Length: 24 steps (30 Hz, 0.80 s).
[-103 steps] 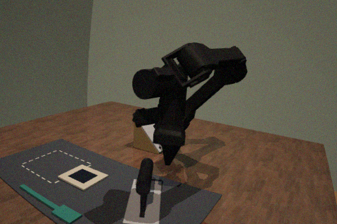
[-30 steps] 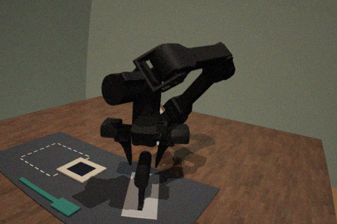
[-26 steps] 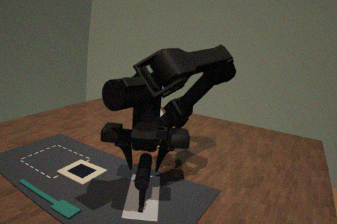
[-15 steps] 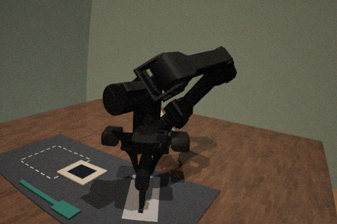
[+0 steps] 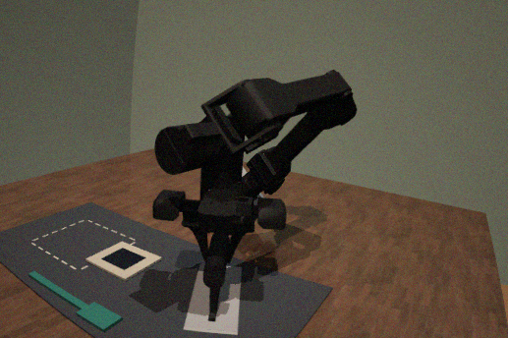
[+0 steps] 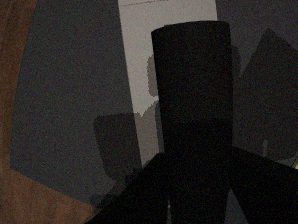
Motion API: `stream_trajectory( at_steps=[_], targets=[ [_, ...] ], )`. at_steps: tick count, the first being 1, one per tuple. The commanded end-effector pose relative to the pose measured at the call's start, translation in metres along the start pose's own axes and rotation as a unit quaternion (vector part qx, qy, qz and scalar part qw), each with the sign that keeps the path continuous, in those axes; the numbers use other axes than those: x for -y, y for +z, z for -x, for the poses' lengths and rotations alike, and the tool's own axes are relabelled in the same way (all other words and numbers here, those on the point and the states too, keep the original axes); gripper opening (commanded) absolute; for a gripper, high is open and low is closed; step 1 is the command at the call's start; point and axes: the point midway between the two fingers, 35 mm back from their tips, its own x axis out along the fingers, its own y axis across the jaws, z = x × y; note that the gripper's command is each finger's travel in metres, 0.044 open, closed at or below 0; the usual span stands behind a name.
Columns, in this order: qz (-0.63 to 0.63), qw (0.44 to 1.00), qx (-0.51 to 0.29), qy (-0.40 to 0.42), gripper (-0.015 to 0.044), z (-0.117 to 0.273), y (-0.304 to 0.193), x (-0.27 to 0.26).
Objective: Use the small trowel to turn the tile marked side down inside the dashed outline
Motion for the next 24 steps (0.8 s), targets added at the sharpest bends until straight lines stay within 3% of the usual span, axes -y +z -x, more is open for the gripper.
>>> stream_trajectory(
  at_steps=[1,6,24],
  targets=[
    [-0.002,1.000,0.000,0.001,0.0130,-0.0008,-0.0001,0.0000],
    [-0.024,1.000,0.000,0.001,0.0130,-0.0008,-0.0001,0.0000],
    [-0.290,0.957,0.000,0.001,0.0130,-0.0007,-0.0001,0.0000]
  ],
)
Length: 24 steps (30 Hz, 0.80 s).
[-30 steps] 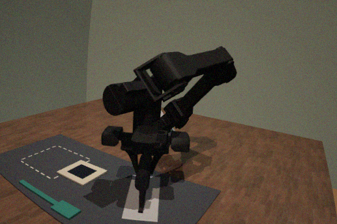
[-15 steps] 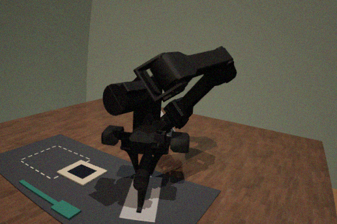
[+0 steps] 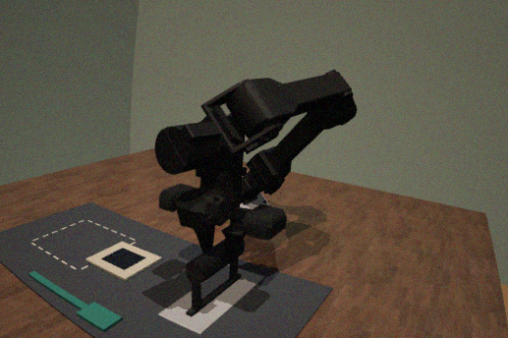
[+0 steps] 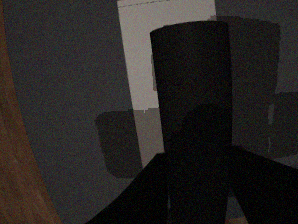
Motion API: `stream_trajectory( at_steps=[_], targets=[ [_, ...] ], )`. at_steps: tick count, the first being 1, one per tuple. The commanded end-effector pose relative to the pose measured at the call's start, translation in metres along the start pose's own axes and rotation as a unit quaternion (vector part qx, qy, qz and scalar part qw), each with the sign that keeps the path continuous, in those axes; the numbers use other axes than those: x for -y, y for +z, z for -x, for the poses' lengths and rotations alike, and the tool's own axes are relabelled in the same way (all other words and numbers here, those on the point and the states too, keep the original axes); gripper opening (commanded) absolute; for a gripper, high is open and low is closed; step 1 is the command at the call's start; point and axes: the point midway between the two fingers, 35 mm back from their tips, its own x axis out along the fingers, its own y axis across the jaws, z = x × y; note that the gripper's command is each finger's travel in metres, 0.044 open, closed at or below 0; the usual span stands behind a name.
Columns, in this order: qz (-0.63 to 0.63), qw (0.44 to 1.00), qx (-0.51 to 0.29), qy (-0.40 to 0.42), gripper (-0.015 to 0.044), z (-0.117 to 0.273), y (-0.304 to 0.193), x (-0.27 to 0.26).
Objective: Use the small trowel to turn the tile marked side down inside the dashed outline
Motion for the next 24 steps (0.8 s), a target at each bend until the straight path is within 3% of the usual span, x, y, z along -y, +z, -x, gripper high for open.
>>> stream_trajectory(
  at_steps=[1,19,24],
  targets=[
    [-0.067,0.998,-0.001,0.000,0.0130,-0.0007,-0.0005,0.0001],
    [-0.331,0.944,-0.001,0.000,0.0130,-0.0007,-0.0005,0.0002],
    [-0.352,0.936,-0.001,0.000,0.0130,-0.0007,-0.0005,0.0002]
  ],
)
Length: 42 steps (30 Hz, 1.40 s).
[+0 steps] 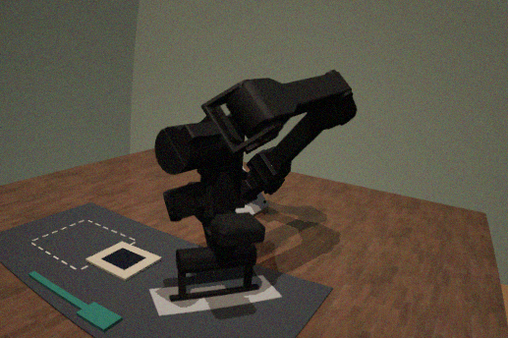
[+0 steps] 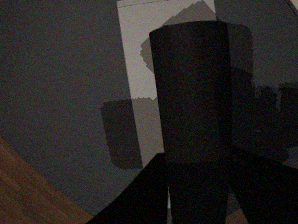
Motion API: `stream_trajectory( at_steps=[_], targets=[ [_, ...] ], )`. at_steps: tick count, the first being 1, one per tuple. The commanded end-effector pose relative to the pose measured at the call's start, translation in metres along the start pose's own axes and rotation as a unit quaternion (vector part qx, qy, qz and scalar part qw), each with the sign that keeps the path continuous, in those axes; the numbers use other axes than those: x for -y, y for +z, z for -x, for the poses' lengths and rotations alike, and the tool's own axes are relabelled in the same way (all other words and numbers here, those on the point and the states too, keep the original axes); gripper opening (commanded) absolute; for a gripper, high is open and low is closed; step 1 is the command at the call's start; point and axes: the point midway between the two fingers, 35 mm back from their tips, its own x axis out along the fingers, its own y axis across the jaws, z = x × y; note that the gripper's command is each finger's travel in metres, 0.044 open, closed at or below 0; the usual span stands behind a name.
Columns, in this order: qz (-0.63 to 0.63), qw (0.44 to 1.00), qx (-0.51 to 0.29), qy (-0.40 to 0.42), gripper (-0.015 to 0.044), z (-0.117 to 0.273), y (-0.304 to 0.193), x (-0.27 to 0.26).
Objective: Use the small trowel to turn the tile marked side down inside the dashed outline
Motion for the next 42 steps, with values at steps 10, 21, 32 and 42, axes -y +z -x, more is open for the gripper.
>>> stream_trajectory(
  at_steps=[10,21,32,42],
  targets=[
    [-0.022,1.000,-0.002,0.000,0.0270,-0.001,0.000,0.000],
    [-0.022,1.000,-0.002,0.000,0.0270,-0.001,0.000,0.000],
    [-0.029,1.000,-0.001,-0.001,0.0270,0.027,0.001,0.000],
    [-0.033,0.999,-0.001,-0.001,0.0270,0.043,0.000,0.001]
  ],
)
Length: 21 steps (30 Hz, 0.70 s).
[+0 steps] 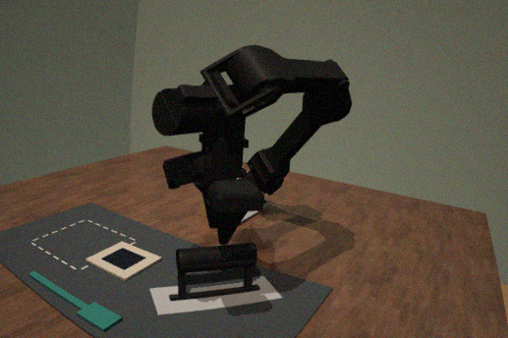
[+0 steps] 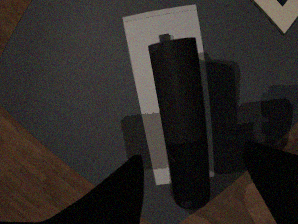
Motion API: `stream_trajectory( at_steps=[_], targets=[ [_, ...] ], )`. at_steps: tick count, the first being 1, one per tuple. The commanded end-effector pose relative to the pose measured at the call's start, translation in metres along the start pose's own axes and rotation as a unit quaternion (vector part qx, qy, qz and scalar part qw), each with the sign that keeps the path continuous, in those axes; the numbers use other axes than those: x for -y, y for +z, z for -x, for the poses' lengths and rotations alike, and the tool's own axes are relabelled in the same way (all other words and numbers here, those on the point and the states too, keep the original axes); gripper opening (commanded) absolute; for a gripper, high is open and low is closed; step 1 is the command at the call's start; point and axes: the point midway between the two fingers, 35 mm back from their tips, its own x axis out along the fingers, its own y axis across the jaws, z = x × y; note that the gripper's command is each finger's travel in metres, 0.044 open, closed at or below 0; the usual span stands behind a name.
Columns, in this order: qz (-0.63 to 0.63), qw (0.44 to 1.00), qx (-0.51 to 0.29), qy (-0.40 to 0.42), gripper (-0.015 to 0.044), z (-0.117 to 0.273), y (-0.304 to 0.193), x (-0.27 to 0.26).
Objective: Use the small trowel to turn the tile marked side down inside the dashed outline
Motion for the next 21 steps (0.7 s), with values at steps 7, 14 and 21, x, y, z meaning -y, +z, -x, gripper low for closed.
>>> stream_trajectory(
  at_steps=[7,14,21],
  targets=[
    [0.009,1.000,-0.002,-0.004,0.0270,-0.012,0.000,0.000],
    [0.016,1.000,-0.002,-0.004,0.0270,-0.023,0.001,-0.001],
    [0.022,1.000,-0.002,-0.004,0.0270,-0.034,0.001,-0.001]
  ],
)
